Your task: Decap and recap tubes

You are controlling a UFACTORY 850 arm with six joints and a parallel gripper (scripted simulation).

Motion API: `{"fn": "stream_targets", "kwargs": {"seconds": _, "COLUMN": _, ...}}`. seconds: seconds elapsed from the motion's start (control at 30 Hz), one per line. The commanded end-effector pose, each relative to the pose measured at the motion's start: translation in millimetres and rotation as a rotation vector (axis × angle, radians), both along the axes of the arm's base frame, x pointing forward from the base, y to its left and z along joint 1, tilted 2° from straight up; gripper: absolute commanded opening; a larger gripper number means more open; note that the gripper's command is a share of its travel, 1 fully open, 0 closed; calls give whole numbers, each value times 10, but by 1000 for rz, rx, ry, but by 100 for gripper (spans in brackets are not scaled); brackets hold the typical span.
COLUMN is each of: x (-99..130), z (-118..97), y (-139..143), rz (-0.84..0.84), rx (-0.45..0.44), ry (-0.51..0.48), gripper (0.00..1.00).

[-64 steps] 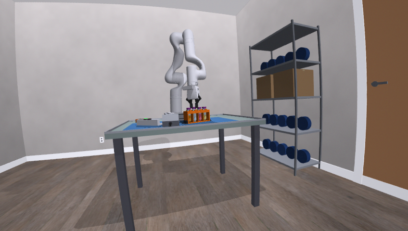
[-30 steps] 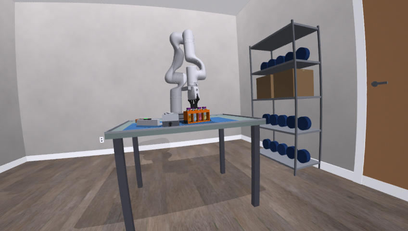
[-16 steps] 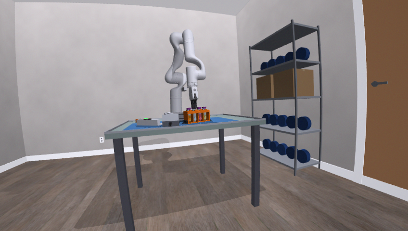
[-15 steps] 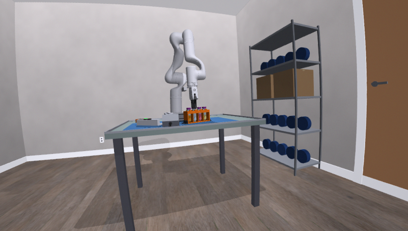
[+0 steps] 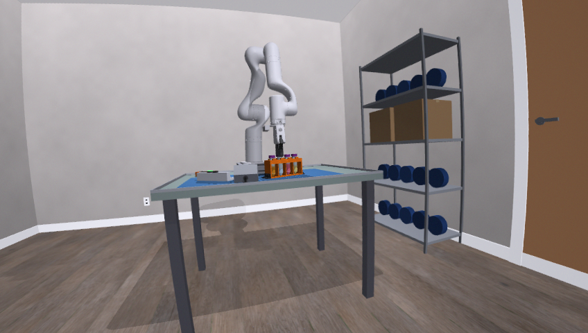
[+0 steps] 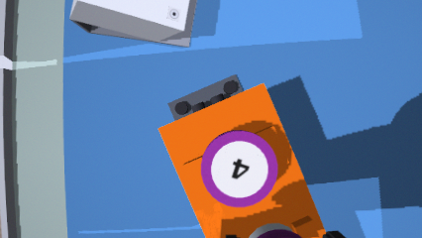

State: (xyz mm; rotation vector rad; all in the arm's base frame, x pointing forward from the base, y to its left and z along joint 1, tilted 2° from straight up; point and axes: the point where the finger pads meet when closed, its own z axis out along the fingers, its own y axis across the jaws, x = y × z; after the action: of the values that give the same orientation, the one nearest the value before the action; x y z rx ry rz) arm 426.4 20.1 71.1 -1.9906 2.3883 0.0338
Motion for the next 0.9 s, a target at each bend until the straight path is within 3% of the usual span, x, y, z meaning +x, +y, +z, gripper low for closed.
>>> {"fn": "stream_targets", "kwargs": {"seconds": 0.0, "x": 11, "z": 7, "y": 0, "rz": 0, "rx": 0, "ry": -2, "gripper": 46}}
{"fn": "stream_targets", "kwargs": {"seconds": 0.17, "x": 11, "z": 18, "y": 0, "rz": 200, "rx": -3, "ry": -10, "gripper": 46}}
{"fn": "stream_targets", "kwargs": {"seconds": 0.23, "x": 11, "z": 18, "y": 0, "rz": 200, "rx": -3, "ry": -10, "gripper": 46}}
{"fn": "stream_targets", "kwargs": {"seconds": 0.7, "x": 14, "z": 18, "y": -1, "rz": 759, "rx": -10, "ry": -30, "gripper": 46}}
{"fn": "stream_targets", "kwargs": {"seconds": 0.87, "x": 15, "z": 18, "y": -1, "rz": 785, "rx": -10, "ry": -31, "gripper": 46}}
